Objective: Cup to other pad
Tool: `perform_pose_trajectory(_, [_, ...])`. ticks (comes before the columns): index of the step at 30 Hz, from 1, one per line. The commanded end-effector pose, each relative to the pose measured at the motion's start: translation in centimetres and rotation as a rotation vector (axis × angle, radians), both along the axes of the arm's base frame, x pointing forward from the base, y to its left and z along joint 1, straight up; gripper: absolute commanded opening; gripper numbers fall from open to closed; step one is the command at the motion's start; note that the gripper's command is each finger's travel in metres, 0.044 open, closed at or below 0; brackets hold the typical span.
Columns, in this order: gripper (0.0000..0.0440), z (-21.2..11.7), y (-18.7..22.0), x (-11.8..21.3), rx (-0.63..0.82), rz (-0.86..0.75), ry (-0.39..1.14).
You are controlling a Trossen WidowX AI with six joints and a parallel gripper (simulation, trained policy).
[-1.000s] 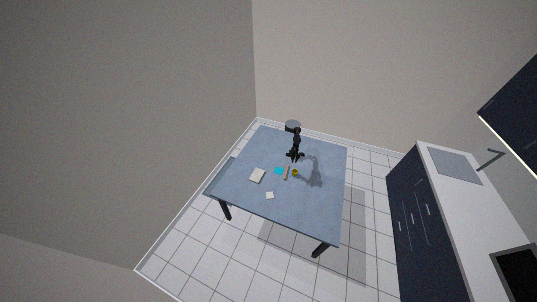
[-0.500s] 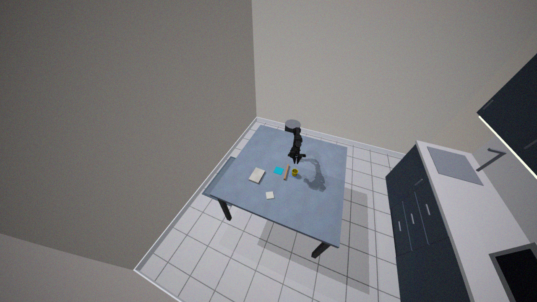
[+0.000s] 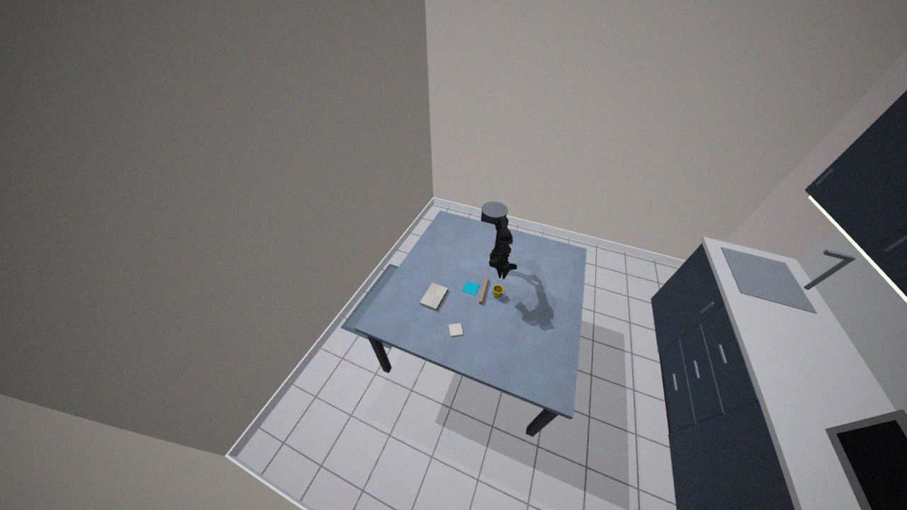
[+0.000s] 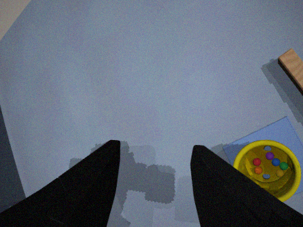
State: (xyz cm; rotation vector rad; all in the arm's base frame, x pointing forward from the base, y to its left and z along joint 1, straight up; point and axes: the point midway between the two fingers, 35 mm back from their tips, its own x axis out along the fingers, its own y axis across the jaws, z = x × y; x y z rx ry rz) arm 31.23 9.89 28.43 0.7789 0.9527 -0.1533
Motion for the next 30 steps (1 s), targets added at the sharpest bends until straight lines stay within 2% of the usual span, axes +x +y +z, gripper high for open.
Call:
perform_pose_trajectory(1, [0.0143, -0.7, 0.3, -0.2, 0.013, -0.033, 0.073])
perform_pose_trajectory(9, [0.0137, -2.4, 0.2, -0.8, -0.001, -0.090, 0.203])
perform_pose_trajectory(30, [0.0158, -8.1, -0.9, -3.1, -0.125, -0.185, 0.538])
